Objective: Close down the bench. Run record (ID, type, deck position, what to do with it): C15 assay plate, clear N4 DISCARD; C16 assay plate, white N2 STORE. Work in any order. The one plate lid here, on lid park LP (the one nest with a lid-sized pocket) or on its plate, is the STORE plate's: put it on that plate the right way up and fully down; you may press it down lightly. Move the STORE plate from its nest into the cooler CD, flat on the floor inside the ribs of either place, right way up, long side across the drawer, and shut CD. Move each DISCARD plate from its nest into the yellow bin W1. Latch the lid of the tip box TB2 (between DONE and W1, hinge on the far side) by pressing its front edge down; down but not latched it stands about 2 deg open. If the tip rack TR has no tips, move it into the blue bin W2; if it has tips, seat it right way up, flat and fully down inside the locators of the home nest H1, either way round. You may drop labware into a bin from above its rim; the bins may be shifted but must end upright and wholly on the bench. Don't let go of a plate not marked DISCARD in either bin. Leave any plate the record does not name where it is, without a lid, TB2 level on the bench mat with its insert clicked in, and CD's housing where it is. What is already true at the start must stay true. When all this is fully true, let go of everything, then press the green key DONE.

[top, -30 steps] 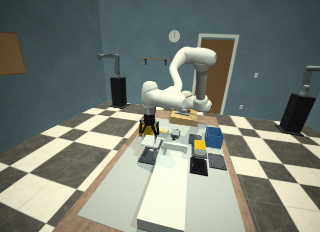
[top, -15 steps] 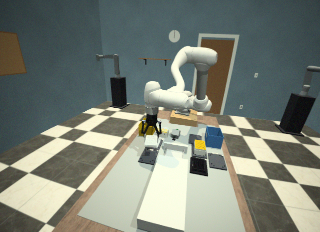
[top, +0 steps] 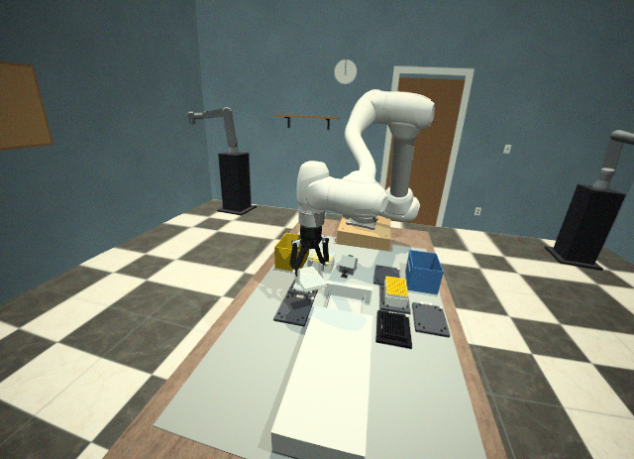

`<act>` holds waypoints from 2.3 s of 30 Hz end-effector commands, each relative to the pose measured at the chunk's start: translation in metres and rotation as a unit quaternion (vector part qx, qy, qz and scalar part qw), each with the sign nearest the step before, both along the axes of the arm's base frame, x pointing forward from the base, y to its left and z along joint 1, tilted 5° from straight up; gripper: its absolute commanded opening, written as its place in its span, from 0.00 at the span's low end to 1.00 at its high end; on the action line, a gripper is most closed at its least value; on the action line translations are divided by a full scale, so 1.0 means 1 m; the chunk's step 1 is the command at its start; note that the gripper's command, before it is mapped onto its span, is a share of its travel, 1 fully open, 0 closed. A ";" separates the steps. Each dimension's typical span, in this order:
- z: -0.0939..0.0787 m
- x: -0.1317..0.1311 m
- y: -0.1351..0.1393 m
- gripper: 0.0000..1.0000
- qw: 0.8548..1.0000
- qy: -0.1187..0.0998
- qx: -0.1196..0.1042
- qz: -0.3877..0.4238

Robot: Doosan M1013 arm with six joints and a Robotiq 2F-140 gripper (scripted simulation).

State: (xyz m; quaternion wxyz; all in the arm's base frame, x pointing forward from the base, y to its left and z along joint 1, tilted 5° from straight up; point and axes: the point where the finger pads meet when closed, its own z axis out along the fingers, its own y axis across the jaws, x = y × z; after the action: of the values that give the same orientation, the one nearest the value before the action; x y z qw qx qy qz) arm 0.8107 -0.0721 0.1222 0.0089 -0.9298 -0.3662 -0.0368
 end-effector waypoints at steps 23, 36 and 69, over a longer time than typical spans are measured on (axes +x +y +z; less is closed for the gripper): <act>0.002 -0.023 0.059 0.00 0.922 -0.018 -0.022 0.386; 0.002 -0.034 0.086 0.00 0.894 -0.021 -0.026 0.448; 0.003 -0.055 0.139 0.00 0.894 -0.021 -0.026 0.448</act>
State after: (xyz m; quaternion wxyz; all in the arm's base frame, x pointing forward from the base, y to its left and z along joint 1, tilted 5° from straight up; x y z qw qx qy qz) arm 0.7554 0.0673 0.1254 -0.0077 -0.6664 -0.7445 -0.0387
